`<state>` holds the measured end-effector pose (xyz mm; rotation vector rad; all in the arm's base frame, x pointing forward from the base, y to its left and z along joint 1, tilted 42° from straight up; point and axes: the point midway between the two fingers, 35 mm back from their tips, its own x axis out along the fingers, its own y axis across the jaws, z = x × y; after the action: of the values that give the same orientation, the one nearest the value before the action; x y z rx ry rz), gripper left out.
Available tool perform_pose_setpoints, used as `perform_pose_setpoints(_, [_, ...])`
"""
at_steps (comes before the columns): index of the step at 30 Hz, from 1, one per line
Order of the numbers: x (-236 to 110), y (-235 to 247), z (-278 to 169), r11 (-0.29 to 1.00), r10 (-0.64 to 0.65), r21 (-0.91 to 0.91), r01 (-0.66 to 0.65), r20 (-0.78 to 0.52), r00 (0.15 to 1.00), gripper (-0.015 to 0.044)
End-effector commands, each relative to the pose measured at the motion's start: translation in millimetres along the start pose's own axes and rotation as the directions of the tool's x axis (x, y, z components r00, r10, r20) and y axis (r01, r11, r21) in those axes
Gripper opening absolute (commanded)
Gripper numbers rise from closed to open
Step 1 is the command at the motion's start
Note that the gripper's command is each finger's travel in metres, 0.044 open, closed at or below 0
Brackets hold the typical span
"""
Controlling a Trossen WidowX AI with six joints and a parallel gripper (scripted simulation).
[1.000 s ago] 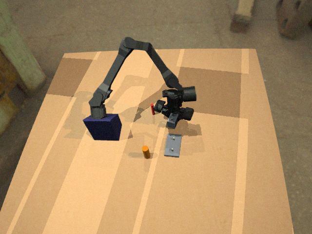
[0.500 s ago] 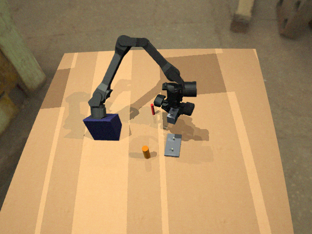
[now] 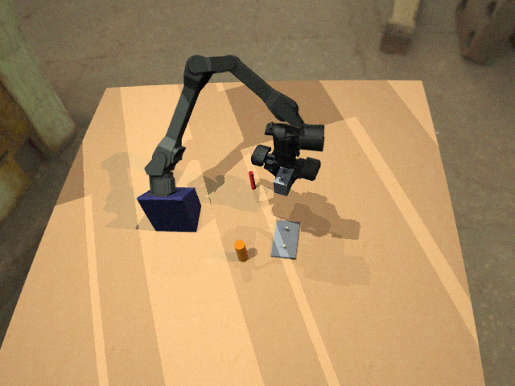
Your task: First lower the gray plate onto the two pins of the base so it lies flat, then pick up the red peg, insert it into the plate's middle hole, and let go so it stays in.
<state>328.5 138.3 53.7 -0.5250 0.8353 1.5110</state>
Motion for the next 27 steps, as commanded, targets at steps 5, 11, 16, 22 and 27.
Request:
perform_pose_setpoints(5, [-27.6,2.8,1.8,1.0,-0.009,-0.016,0.009,0.003,1.0,0.0])
perform_pose_setpoints(11, [-41.6,6.2,1.9,1.0,-0.007,-0.02,0.007,0.006,1.0,0.0])
perform_pose_setpoints(16, [-38.0,2.1,-4.1,1.0,-0.007,-0.03,0.007,0.006,1.0,0.0])
perform_pose_setpoints(22, [-29.2,-7.3,-18.9,0.998,-0.008,-0.056,0.008,0.004,1.0,0.0])
perform_pose_setpoints(27, [-21.5,-14.2,-31.5,0.997,-0.008,-0.075,0.008,0.003,1.0,0.0])
